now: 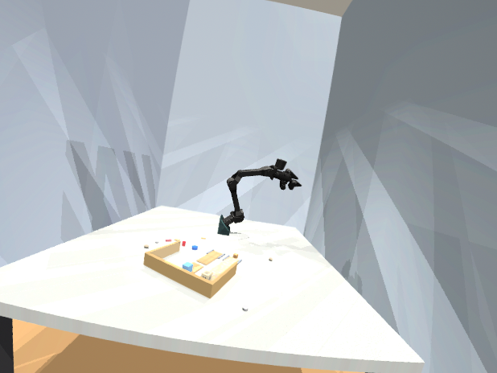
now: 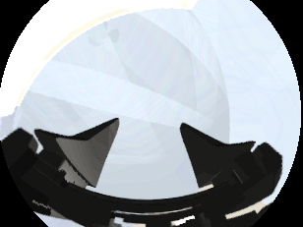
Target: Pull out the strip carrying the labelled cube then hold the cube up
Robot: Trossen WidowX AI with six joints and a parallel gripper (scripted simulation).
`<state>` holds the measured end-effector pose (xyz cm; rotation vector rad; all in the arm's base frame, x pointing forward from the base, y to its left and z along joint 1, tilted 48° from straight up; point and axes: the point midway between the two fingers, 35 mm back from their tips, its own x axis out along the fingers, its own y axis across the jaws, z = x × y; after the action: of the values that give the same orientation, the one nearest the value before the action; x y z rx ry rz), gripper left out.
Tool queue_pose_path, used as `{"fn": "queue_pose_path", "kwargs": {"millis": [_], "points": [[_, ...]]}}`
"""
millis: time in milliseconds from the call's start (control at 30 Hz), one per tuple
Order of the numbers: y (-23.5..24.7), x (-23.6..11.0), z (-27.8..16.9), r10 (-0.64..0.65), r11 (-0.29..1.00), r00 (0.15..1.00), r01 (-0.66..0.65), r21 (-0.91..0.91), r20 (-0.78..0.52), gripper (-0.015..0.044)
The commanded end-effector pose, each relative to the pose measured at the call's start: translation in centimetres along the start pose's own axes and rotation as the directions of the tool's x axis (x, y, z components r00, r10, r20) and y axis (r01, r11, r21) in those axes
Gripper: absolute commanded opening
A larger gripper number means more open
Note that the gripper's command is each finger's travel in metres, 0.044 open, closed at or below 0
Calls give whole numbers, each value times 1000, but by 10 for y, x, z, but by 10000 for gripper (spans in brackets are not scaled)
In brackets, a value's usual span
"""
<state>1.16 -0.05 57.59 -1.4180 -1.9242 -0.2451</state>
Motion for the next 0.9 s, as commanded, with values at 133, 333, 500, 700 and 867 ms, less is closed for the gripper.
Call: {"fn": "queue_pose_path", "kwargs": {"millis": [133, 333, 500, 700, 867], "points": [[3, 15, 19, 66, 998, 997, -67, 13, 28, 400], [26, 49, 63, 217, 969, 972, -226, 101, 92, 400], [66, 71, 99, 354, 894, 924, -380, 237, 146, 400], [148, 81, 134, 551, 705, 811, -578, 411, 197, 400], [223, 62, 146, 692, 494, 691, -664, 562, 209, 400]]}}
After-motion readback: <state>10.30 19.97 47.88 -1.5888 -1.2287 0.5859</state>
